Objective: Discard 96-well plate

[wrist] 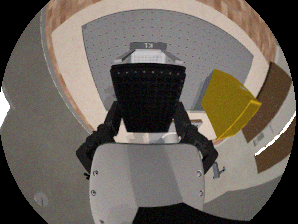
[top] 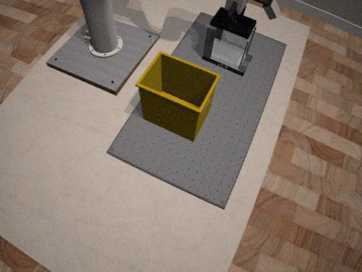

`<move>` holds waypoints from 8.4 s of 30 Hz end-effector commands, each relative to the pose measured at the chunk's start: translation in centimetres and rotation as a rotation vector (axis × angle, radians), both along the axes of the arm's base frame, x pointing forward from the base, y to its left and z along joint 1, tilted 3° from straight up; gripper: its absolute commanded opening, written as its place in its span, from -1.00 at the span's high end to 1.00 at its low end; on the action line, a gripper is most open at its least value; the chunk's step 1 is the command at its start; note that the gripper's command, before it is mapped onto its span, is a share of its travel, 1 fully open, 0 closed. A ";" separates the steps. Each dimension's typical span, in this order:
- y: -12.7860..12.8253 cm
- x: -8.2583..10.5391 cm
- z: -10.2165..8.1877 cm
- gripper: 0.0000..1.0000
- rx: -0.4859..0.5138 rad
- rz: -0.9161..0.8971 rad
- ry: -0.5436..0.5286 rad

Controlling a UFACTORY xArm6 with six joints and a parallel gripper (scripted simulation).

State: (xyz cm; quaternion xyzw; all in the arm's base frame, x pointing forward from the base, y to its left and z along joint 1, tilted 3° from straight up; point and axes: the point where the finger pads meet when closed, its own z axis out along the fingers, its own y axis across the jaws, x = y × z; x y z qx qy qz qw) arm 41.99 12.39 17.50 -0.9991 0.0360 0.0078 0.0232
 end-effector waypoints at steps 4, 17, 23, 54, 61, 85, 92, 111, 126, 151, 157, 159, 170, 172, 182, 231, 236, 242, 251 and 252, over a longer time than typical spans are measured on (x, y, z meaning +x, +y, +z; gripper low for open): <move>0.0 0.1 1.2 1.00 0.001 0.000 -0.004; -0.1 0.2 3.4 1.00 0.001 0.000 -0.004; -0.2 0.2 4.0 1.00 0.001 0.000 -0.004; -0.3 0.2 7.9 1.00 0.001 0.000 -0.004; -0.3 0.2 7.9 1.00 0.001 0.000 -0.004; -6.8 -1.2 7.2 1.00 0.001 0.019 -0.005; -8.5 -1.5 7.0 1.00 0.000 0.019 -0.005; -14.0 -2.7 6.4 1.00 0.000 0.019 -0.005; -18.2 -3.6 6.0 1.00 -0.001 0.019 -0.005; -25.7 -5.1 5.2 1.00 -0.001 0.019 -0.005; -27.0 -5.4 5.1 1.00 -0.001 0.019 -0.005; -27.7 -5.6 5.0 1.00 -0.001 0.019 -0.005; -29.9 -6.0 4.8 1.00 -0.002 0.019 -0.004; -29.9 -6.0 4.8 1.00 -0.002 0.019 -0.004; -29.8 -6.0 4.8 1.00 -0.002 0.019 -0.004; -29.6 -6.0 3.0 1.00 -0.002 0.019 -0.004; -29.6 -6.0 3.0 1.00 -0.002 0.019 -0.004; -29.6 -6.0 3.0 1.00 -0.002 0.019 -0.004; -29.6 -6.0 2.8 1.00 -0.002 0.019 -0.004; -29.6 -6.0 2.8 1.00 -0.002 0.019 -0.004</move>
